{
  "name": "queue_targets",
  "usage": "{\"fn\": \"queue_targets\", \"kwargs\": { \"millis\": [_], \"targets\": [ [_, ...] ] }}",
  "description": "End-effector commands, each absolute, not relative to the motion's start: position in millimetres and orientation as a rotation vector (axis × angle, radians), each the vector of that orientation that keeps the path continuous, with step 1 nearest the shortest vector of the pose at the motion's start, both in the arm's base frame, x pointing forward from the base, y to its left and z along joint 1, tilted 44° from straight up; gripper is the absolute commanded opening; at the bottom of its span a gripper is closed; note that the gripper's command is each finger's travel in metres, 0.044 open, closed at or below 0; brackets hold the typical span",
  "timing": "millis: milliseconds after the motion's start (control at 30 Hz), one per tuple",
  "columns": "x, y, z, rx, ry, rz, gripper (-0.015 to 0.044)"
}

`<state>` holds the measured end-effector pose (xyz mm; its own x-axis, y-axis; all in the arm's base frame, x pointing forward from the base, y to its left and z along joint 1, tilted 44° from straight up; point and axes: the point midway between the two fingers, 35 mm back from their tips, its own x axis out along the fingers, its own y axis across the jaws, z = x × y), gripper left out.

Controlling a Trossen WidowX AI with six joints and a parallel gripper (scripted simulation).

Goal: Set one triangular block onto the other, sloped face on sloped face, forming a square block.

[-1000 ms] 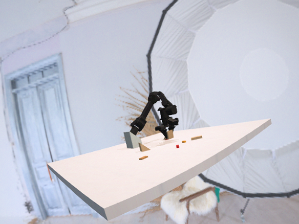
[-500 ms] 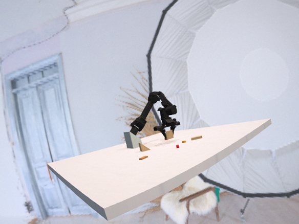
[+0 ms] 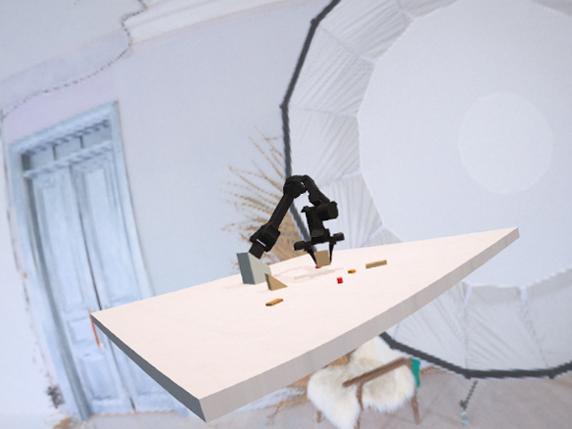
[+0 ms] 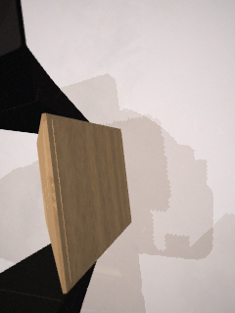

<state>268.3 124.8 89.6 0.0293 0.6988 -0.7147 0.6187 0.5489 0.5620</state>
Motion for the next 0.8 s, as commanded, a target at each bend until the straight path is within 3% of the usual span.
{"fn": "queue_targets", "kwargs": {
  "millis": [0,767],
  "targets": [
    [268.7,124.6,89.9,1.204,1.671,0.01,0.0],
    [268.4,124.5,89.8,1.359,1.702,-0.166,0.0]
  ]
}}
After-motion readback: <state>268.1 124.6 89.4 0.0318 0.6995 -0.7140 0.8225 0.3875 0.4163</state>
